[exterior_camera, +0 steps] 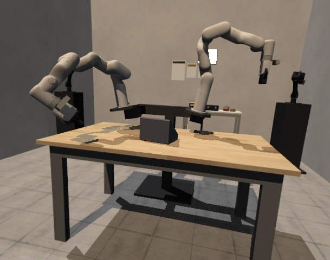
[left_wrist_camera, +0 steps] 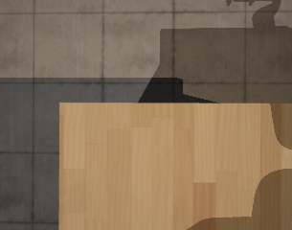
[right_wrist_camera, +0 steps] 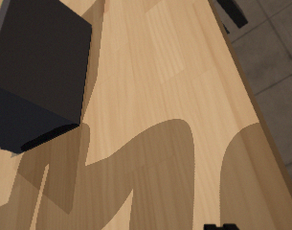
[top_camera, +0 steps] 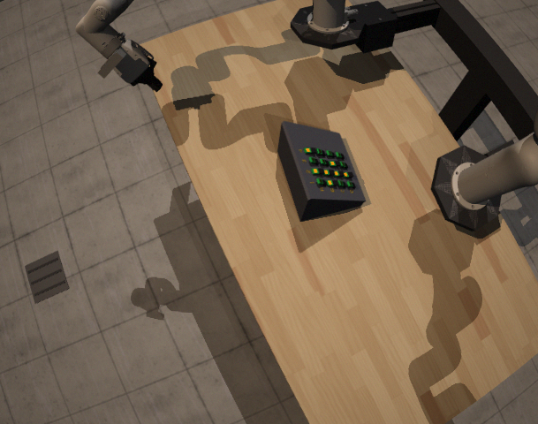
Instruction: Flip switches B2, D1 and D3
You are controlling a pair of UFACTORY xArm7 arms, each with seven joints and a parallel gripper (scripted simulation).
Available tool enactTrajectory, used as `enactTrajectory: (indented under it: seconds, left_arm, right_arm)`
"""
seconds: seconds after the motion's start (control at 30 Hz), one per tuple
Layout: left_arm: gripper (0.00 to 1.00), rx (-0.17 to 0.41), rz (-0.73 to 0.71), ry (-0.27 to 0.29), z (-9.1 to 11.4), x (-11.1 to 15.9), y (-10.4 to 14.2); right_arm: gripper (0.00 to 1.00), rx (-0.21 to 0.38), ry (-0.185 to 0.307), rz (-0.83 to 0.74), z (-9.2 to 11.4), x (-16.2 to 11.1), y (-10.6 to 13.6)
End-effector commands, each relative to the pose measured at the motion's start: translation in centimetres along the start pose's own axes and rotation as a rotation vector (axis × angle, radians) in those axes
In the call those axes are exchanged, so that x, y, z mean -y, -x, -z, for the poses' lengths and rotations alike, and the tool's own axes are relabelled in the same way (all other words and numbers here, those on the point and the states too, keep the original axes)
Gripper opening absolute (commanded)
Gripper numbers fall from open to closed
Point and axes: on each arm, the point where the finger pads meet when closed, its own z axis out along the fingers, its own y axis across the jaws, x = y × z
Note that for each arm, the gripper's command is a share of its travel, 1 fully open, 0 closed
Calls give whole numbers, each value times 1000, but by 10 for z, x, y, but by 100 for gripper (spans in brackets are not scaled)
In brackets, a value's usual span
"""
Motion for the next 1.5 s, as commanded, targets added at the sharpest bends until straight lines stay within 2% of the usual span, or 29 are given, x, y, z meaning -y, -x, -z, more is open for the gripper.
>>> enactTrajectory:
  seconds: [0.0, 0.7, 1.47]
  left_arm:
    - [100, -6, 0, 0, 2, 0, -1]
    - [100, -6, 0, 0, 2, 0, -1]
    - [100, -6, 0, 0, 2, 0, -1]
  right_arm:
    - [0, 0, 4, 1, 2, 0, -1]
    - [0, 10, 15, -23, 8, 4, -4]
    - [0, 39, 52, -97, 27, 17, -11]
